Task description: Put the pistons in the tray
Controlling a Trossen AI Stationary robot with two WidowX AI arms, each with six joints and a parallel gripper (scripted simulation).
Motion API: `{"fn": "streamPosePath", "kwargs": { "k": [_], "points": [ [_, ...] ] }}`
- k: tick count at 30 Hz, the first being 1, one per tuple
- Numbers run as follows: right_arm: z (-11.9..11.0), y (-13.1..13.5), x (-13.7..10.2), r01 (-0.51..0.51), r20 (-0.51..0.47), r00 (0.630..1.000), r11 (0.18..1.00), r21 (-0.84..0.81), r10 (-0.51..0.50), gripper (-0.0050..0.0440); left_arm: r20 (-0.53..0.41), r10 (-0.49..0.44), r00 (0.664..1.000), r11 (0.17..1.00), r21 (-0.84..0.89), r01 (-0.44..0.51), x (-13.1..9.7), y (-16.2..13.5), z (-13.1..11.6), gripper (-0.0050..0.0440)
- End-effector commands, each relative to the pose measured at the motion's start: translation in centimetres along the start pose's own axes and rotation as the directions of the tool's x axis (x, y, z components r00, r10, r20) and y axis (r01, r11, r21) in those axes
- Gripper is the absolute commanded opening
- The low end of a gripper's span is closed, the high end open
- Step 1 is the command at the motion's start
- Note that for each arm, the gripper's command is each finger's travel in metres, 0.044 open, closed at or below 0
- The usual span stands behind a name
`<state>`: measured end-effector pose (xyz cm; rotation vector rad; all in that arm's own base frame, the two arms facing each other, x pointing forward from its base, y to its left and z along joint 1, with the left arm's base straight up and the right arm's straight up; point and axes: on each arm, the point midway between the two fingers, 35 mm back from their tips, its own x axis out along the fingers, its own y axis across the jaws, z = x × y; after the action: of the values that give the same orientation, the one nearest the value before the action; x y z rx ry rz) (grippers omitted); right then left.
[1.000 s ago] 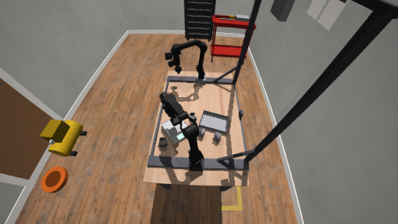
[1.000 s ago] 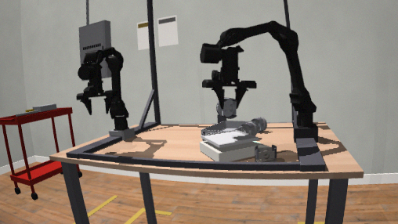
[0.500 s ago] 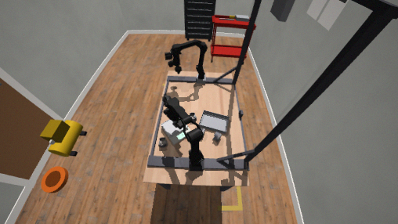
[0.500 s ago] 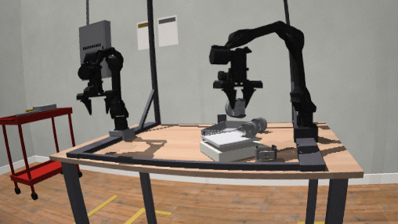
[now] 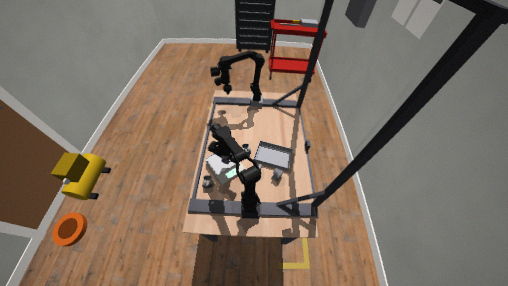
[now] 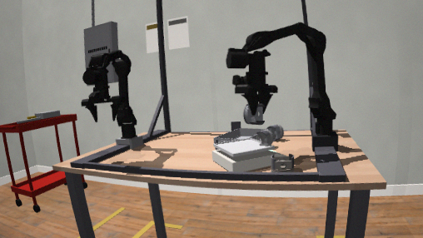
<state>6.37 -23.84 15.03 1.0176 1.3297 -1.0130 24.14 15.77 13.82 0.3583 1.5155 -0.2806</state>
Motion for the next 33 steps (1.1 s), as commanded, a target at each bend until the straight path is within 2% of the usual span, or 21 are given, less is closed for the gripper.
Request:
{"fn": "streamPosePath", "kwargs": {
  "k": [1,14,25,27,33],
  "points": [
    [0.48,-0.02,-0.83,-0.003,0.032,0.999,1.0,0.001,0.002,0.04,0.022,0.046,0.999,0.993,-0.11,-0.043,-1.58,0.58,0.46,0.0158],
    [0.48,-0.02,-0.83,-0.003,0.032,0.999,1.0,0.001,0.002,0.04,0.005,0.018,1.0,0.919,-0.393,-0.015,-1.31,0.61,0.47,0.0158],
    [0.48,-0.02,-0.83,-0.003,0.032,0.999,1.0,0.001,0.002,0.04,0.002,-0.006,1.0,0.765,-0.644,0.006,-1.32,0.62,0.44,0.0158],
    [0.48,-0.02,-0.83,-0.003,0.032,0.999,1.0,0.001,0.002,0.04,0.002,-0.006,1.0,0.765,-0.644,0.006,-1.32,0.62,0.44,0.0158],
    [0.48,-0.02,-0.83,-0.003,0.032,0.999,1.0,0.001,0.002,0.04,0.001,-0.019,1.0,0.652,-0.758,0.014,-1.3,0.62,0.44,0.0158]
  ]
}}
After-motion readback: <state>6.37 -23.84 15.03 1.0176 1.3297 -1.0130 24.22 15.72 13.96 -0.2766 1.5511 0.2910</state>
